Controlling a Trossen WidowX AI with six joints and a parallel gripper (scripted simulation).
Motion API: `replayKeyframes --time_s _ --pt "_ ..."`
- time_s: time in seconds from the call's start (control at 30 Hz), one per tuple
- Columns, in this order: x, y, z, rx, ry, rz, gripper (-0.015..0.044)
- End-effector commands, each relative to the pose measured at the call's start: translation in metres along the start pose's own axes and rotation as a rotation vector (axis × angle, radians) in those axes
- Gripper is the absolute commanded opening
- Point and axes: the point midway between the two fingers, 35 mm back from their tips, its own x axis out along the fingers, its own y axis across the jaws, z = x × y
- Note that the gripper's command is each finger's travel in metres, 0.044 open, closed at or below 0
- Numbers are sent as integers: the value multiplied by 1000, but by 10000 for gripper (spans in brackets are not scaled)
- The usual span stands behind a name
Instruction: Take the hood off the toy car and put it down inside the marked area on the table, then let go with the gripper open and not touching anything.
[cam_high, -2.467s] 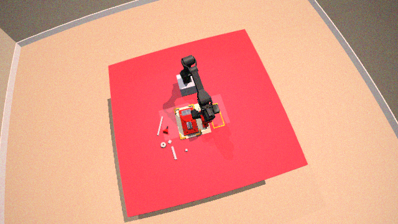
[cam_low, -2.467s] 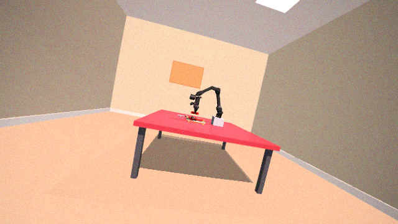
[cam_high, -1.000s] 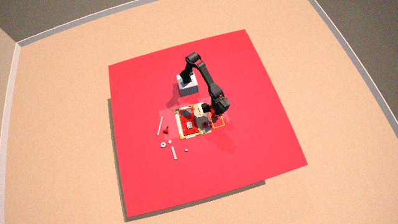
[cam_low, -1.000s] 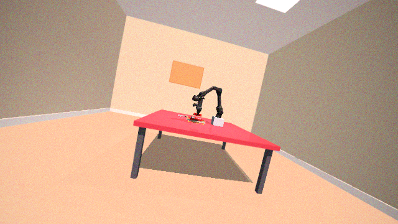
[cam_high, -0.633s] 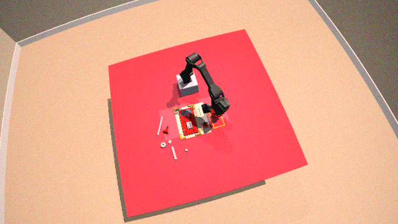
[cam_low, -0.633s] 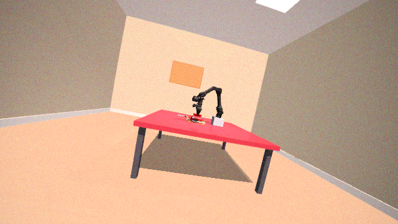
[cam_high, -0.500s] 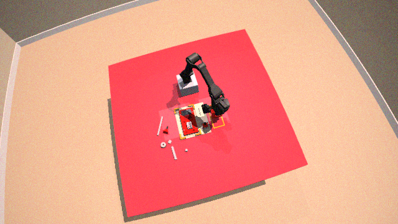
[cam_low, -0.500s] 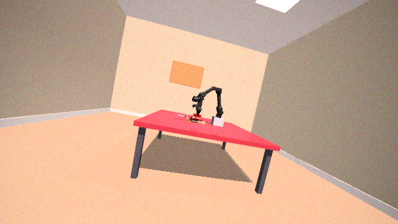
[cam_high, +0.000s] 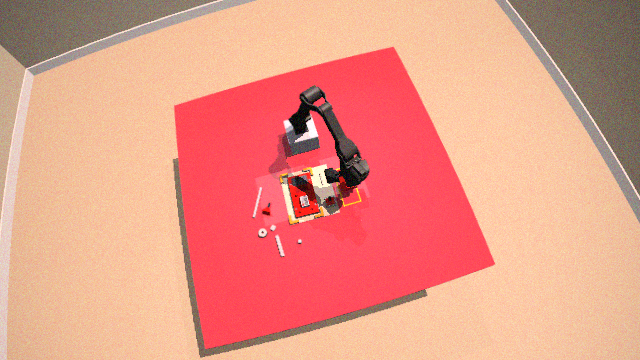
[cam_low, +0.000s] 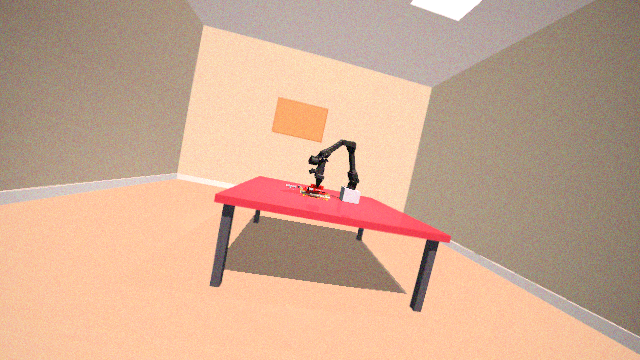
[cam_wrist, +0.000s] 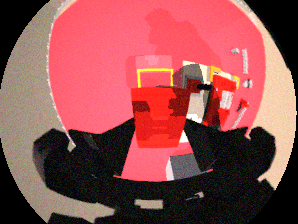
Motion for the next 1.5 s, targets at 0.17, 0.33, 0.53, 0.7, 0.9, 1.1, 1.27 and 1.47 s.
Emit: replayKeyframes --time_s 0.17,0.33,0.53,0.7,0.9,1.1,1.27,1.47 --pt "8 0 -2 5 6 0 0" --pt "11 0 -2 5 6 0 0" --pt "15 0 -2 5 6 0 0" --pt "19 0 -2 5 6 0 0" --pt "23 0 -2 5 7 0 0" --pt "26 0 -2 5 7 0 0" --pt "30 0 -3 5 7 0 0" --pt "34 0 -3 5 7 0 0"
